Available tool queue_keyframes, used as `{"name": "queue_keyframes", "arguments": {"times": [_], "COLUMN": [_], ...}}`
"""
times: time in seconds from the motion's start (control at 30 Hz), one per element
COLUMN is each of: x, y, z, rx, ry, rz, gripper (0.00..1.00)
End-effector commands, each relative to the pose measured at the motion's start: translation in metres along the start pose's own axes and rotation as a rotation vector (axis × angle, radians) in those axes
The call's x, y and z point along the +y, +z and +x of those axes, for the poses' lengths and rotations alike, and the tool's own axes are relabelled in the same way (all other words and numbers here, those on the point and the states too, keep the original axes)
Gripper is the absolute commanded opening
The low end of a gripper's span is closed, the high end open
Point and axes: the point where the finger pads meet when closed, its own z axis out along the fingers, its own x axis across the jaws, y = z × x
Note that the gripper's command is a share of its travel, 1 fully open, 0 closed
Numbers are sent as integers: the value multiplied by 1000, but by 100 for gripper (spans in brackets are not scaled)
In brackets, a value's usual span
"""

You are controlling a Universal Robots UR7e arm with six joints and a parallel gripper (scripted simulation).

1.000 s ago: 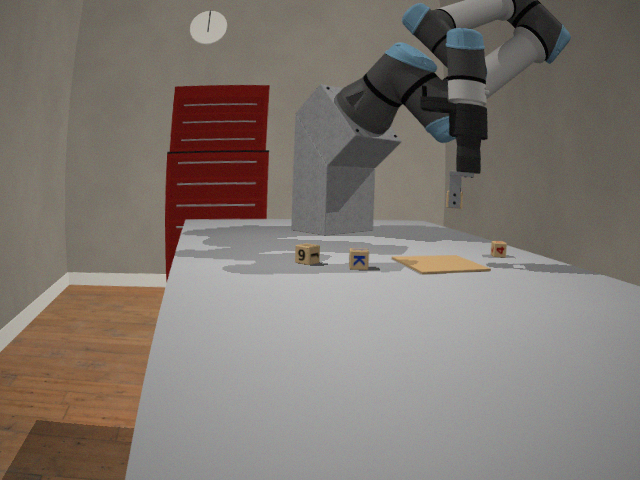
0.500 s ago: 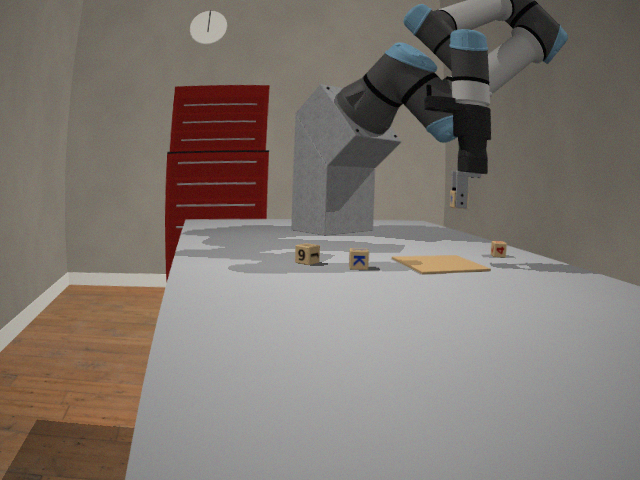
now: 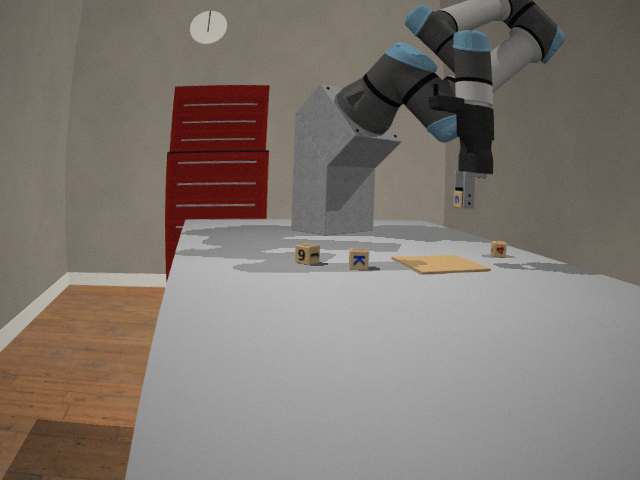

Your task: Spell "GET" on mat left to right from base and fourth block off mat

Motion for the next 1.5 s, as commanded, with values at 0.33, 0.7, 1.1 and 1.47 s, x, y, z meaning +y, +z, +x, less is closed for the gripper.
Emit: {"name": "queue_keyframes", "arguments": {"times": [0.33, 0.7, 1.1, 1.47], "x": [5, 5, 5, 5], "y": [0, 0, 2, 8], "z": [-1, -1, 0, 1], "rx": [-2, -1, 2, 2], "ry": [-116, -115, -112, -112], "rz": [0, -1, -2, -3], "gripper": [57, 57, 57, 57]}}
